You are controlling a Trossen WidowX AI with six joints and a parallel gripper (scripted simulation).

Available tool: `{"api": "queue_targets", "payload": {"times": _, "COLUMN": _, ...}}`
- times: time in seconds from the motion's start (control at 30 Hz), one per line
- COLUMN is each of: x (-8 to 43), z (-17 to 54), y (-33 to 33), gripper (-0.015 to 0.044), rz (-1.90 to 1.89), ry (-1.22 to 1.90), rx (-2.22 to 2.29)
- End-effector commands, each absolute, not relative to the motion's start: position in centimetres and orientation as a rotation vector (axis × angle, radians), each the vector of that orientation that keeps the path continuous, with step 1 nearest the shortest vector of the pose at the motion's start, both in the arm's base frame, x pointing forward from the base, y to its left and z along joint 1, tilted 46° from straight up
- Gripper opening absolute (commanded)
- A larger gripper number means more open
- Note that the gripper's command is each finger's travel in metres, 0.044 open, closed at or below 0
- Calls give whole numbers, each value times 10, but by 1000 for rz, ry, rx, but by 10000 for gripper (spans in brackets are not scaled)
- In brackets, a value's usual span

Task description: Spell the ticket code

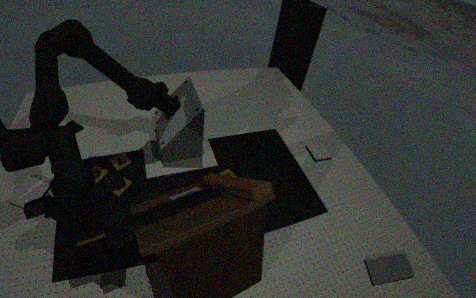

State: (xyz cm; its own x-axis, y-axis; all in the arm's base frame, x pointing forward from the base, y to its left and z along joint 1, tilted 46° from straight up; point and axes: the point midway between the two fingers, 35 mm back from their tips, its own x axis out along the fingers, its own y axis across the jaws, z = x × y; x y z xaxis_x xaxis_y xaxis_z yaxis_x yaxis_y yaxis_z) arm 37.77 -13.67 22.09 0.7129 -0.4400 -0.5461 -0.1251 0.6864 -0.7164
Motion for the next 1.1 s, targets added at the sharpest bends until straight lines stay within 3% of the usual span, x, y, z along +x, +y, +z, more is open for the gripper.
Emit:
{"api": "queue_targets", "payload": {"times": 0.0, "x": 376, "z": 215, "y": -136, "gripper": 0, "rz": -197, "ry": 786, "rx": -810}}
{"api": "queue_targets", "payload": {"times": 1.07, "x": 374, "z": 203, "y": -125, "gripper": 0, "rz": -197, "ry": 786, "rx": -809}}
